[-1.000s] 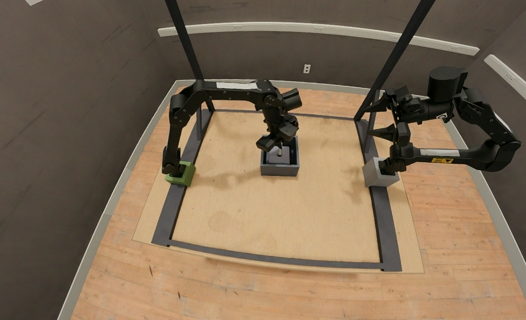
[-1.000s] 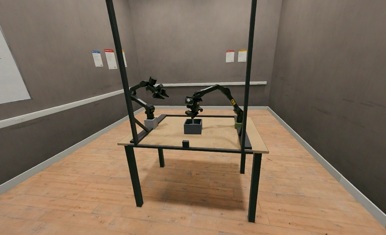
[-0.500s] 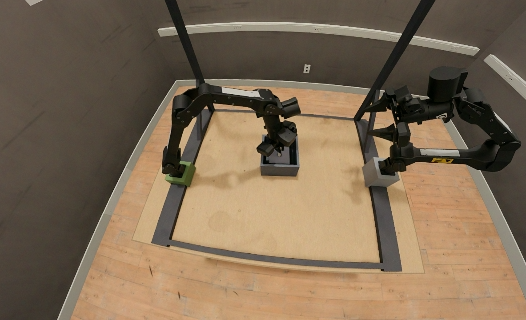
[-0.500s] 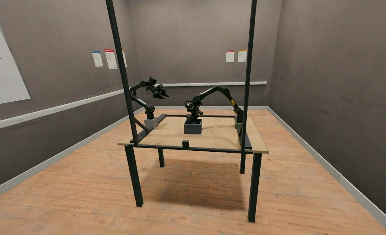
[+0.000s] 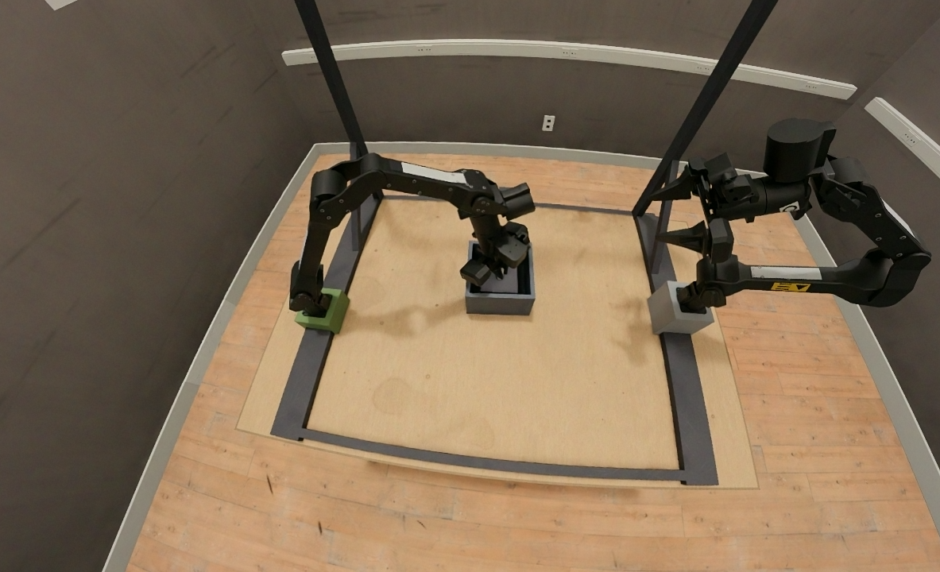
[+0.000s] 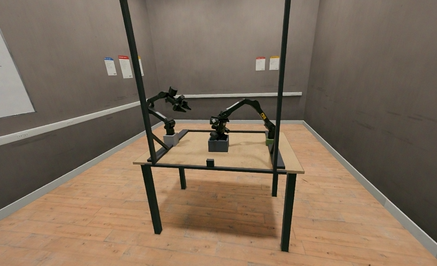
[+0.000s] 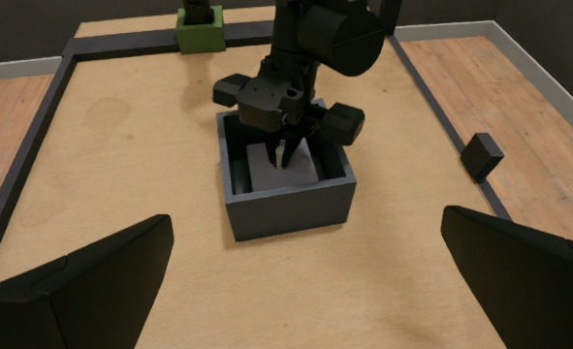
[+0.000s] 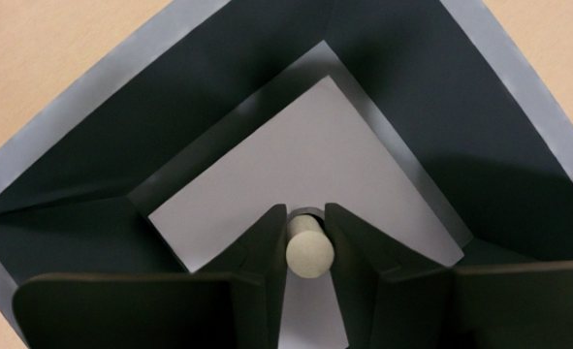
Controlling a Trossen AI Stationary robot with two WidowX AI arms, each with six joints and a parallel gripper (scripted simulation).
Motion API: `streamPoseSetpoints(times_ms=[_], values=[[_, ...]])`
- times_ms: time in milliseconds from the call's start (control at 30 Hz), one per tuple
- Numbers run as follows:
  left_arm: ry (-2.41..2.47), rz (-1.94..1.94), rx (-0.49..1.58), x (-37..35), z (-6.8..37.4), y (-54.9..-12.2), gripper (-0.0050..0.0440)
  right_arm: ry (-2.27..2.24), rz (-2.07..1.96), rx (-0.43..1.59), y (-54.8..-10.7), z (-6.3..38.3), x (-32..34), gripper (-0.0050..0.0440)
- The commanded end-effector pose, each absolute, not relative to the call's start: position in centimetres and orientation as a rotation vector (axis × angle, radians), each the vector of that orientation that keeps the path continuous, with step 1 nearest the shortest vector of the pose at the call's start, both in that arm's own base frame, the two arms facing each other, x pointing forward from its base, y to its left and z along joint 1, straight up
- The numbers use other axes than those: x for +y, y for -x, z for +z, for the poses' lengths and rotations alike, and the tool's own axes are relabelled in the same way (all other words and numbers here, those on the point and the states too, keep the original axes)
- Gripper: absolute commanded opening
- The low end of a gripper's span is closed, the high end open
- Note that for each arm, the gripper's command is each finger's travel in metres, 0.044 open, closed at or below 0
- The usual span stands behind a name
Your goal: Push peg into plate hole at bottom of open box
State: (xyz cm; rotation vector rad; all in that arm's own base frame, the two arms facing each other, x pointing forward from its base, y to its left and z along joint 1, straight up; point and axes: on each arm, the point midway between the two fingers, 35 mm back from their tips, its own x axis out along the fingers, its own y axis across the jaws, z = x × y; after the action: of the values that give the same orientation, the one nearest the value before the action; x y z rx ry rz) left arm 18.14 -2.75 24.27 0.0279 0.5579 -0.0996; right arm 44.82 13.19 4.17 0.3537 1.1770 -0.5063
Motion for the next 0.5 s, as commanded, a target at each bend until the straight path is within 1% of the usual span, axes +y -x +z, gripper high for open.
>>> streamPoseSetpoints(times_ms=[0, 200, 233, 300, 367, 467], values=[[-0.026, -0.099, 0.549, -2.8, 24.7, -18.1, 0.0440, -0.366, -0.496, 1.171, -44.8, 4.2, 13.4, 0.0026], [-0.026, -0.099, 0.549, -2.8, 24.7, -18.1, 0.0440, -0.335, -0.519, 1.179, -44.5, 3.0, 13.4, 0.0026], [-0.026, -0.099, 0.549, -2.8, 24.7, -18.1, 0.0440, -0.346, -0.511, 1.168, -44.6, 3.8, 13.4, 0.0026], [-0.026, -0.099, 0.549, -2.8, 24.7, -18.1, 0.0440, -0.347, -0.512, 1.168, -44.6, 3.7, 13.3, 0.0026], [-0.026, -0.099, 0.549, -2.8, 24.7, -18.1, 0.0440, -0.356, -0.503, 1.153, -45.2, 5.1, 13.4, 0.0026], [-0.026, -0.099, 0.549, -2.8, 24.7, -18.1, 0.0440, -0.356, -0.504, 1.153, -45.3, 5.3, 13.4, 0.0026]])
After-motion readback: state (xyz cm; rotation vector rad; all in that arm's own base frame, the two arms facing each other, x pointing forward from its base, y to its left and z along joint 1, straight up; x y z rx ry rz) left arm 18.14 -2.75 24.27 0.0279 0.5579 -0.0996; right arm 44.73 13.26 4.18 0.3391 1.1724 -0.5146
